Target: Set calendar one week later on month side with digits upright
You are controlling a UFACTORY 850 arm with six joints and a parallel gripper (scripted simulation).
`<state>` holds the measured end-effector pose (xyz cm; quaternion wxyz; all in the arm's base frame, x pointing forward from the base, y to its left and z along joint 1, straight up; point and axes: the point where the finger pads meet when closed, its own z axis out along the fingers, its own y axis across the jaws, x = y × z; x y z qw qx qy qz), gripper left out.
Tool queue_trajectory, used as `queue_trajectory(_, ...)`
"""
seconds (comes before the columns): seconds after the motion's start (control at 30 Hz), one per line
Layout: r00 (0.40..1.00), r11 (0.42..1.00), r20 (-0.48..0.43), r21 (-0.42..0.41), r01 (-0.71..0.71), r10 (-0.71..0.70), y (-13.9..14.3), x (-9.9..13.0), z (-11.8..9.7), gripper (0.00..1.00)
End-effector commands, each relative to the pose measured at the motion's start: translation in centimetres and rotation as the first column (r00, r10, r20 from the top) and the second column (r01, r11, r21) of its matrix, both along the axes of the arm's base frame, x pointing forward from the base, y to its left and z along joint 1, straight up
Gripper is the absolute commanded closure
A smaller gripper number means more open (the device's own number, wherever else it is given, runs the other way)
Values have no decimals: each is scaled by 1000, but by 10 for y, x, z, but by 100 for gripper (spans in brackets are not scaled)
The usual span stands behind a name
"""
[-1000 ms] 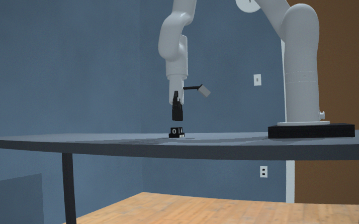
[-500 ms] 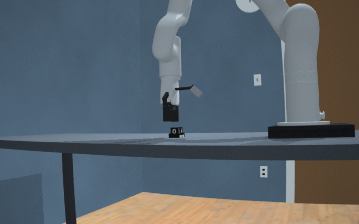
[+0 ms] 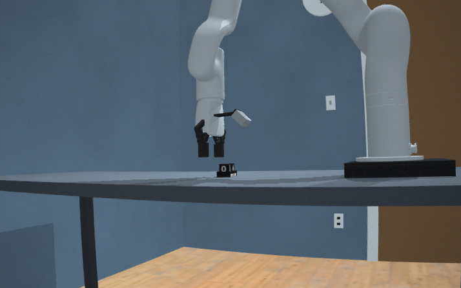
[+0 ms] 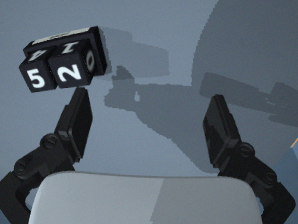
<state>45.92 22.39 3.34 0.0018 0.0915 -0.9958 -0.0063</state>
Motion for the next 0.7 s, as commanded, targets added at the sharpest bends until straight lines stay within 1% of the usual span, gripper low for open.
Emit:
queue_trajectory(0.0,987,987,4,-12,162,-162,3,5,0,0)
queue_trajectory(0.07,980,979,4,-12,201,-201,3,5,0,0)
queue_trajectory(0.13,980,979,4,-12,201,-201,3,5,0,0)
queue_trajectory(0.17,972,972,4,-12,236,-236,3,6,0,0)
queue_trajectory(0.23,972,972,4,-12,236,-236,11,20,-1,0)
queue_trajectory(0.27,972,972,4,-12,236,-236,13,24,-2,0)
queue_trajectory(0.43,967,967,4,-12,255,-255,14,26,-2,0)
queue_trajectory(0.5,953,953,4,-12,303,-303,15,27,-2,0)
queue_trajectory(0.6,911,911,4,-12,413,-413,16,28,-2,0)
queue_trajectory(0.67,899,899,4,-12,438,-438,16,29,-2,0)
